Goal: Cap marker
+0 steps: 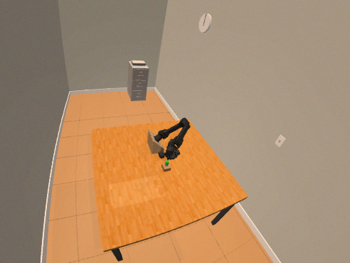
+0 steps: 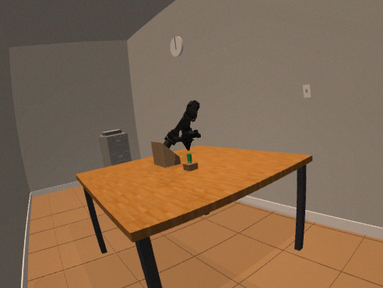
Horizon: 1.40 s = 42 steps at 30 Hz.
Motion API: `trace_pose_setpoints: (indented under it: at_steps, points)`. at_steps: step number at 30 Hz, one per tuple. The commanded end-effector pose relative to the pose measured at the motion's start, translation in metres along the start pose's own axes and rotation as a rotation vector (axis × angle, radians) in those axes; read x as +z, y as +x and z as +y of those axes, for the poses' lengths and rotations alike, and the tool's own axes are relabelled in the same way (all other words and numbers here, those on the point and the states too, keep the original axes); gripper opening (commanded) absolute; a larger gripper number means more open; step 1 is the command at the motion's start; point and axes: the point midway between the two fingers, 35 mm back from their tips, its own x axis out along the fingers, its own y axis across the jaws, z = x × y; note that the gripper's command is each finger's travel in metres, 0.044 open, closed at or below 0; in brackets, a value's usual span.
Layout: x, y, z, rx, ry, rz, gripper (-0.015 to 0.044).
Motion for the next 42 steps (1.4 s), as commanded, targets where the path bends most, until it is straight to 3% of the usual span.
trace_pose_setpoints:
  at_steps: [1,26,28,34,41,42]
  points:
    - [-0.001,0.007,0.0,0.005,0.005,0.001,0.0]
    - [0.001,0.025,0.0,0.0,0.0,-0.005,0.0]
    - [0.003,0.016,-0.001,-0.002,0.0,-0.005,0.0]
    - [0.001,-0.062,-0.001,-0.003,0.003,-0.002,0.0]
    - [0.001,-0.064,-0.001,-0.002,0.003,-0.002,0.0]
    - [0.001,-0.064,-0.001,-0.002,0.003,-0.002,0.0026]
